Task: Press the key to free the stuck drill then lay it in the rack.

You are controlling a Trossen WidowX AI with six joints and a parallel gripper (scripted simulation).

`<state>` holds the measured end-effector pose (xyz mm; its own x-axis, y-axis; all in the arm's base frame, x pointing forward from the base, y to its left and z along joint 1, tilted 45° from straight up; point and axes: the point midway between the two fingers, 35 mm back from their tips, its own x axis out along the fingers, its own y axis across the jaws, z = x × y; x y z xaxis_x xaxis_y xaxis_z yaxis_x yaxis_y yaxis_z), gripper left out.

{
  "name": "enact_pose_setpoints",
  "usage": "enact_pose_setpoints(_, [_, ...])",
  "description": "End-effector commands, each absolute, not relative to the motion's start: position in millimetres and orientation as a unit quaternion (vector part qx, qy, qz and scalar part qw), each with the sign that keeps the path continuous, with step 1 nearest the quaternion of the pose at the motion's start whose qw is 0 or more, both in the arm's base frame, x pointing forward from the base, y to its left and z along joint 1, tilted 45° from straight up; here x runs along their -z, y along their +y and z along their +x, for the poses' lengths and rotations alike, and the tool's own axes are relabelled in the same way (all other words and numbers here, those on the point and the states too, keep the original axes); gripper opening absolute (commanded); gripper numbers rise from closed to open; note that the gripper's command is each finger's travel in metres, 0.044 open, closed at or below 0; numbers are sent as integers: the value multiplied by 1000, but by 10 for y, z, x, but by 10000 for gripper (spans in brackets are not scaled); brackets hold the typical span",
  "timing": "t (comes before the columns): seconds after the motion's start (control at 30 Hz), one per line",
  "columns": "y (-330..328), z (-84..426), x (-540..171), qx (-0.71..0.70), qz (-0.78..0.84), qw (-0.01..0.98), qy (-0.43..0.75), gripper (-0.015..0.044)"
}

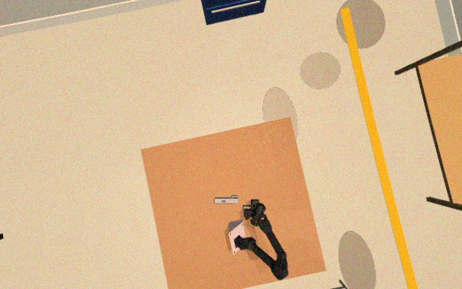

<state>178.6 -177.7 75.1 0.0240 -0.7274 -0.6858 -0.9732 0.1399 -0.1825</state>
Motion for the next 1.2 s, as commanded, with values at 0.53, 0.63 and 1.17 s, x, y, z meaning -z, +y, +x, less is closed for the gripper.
enact_pose_setpoints(0.53, [-1742, 1791, -678, -193, -628, 345, 671, 0])
enact_pose_setpoints(0.63, [-1742, 1791, -678, -193, -628, 345, 671, 0])
enact_pose_setpoints(1.17, [-1776, 1785, -749, -181, -630, 339, 675, 131])
